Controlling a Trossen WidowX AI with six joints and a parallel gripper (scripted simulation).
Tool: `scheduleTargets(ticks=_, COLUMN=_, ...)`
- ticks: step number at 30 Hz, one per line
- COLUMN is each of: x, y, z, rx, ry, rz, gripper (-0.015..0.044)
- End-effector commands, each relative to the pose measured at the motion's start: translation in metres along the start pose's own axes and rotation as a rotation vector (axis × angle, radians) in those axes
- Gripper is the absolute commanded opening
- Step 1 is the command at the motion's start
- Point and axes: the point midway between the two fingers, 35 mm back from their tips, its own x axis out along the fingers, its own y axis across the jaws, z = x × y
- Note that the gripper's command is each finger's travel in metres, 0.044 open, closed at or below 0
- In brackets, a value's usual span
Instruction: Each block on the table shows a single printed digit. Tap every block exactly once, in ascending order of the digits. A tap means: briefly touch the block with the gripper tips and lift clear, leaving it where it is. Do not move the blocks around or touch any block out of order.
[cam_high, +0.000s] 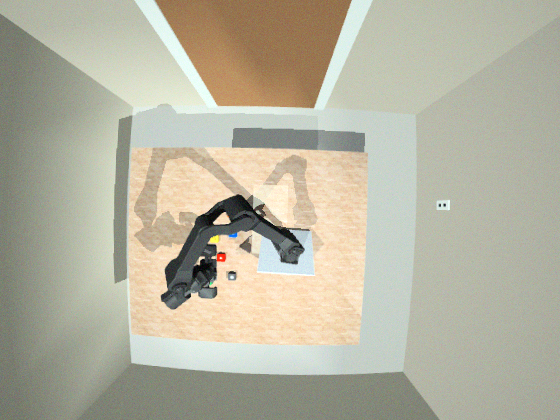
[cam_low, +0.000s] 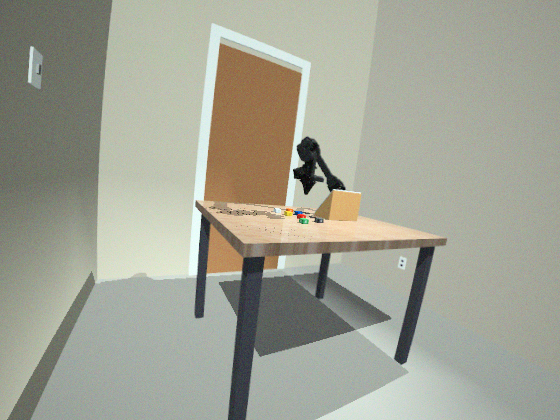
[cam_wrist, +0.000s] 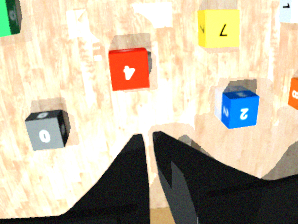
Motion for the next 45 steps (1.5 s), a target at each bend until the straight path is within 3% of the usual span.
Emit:
scheduleTargets(ticks=1, x=0.003, y=0.006, z=0.004, rx=0.017, ry=0.001, rz=0.010, gripper=0.0020)
scheduleTargets(ticks=5, x=0.068, y=0.007, z=0.005, rx=0.018, ry=0.000, rz=0.008, gripper=0.0020)
scheduleTargets(ticks=7, x=0.081, y=0.006, z=0.003, rx=0.018, ry=0.000, rz=0.005, gripper=0.0020)
scheduleTargets(ticks=35, x=0.111, y=0.005, z=0.003, rx=0.018, ry=0.000, rz=0.004, gripper=0.0020)
scheduleTargets(ticks=41, x=0.111, y=0.005, z=0.003, rx=0.018, ry=0.000, rz=0.004, gripper=0.0020)
scheduleTargets(ticks=45, x=0.083, y=0.006, z=0.004, rx=0.019, ry=0.000, rz=0.006, gripper=0.0020)
